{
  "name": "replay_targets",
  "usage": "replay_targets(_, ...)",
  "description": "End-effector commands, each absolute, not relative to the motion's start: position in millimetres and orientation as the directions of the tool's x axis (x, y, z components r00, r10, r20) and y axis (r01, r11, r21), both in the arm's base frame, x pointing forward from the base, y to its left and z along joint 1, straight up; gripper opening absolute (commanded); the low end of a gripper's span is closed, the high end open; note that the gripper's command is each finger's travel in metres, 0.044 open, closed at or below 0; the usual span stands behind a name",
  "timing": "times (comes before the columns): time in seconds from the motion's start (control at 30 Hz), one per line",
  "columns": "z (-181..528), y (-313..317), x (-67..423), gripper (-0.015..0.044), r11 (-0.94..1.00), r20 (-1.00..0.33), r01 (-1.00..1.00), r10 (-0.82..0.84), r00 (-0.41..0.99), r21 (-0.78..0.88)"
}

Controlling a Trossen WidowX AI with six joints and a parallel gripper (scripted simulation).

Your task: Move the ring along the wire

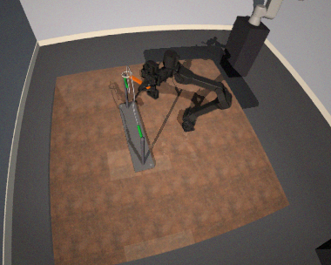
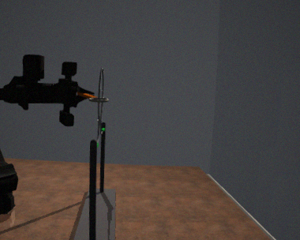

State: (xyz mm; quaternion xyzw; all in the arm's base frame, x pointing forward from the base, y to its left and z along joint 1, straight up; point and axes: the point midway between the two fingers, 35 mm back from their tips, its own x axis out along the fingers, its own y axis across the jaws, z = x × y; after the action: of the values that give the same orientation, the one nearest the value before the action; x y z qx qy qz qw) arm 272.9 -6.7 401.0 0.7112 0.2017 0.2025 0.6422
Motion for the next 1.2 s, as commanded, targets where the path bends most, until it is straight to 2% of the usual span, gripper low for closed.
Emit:
replay_targets(0.0, 402.5, -5.9, 272.1, -0.0150, -0.047, 0.011, 0.017, 0.551, 0.834, 0.999)
replay_targets(1.17, 390.7, -7.3, 272.3, -0.0150, 0.352, -0.205, 0.017, 0.505, 0.838, 0.936)
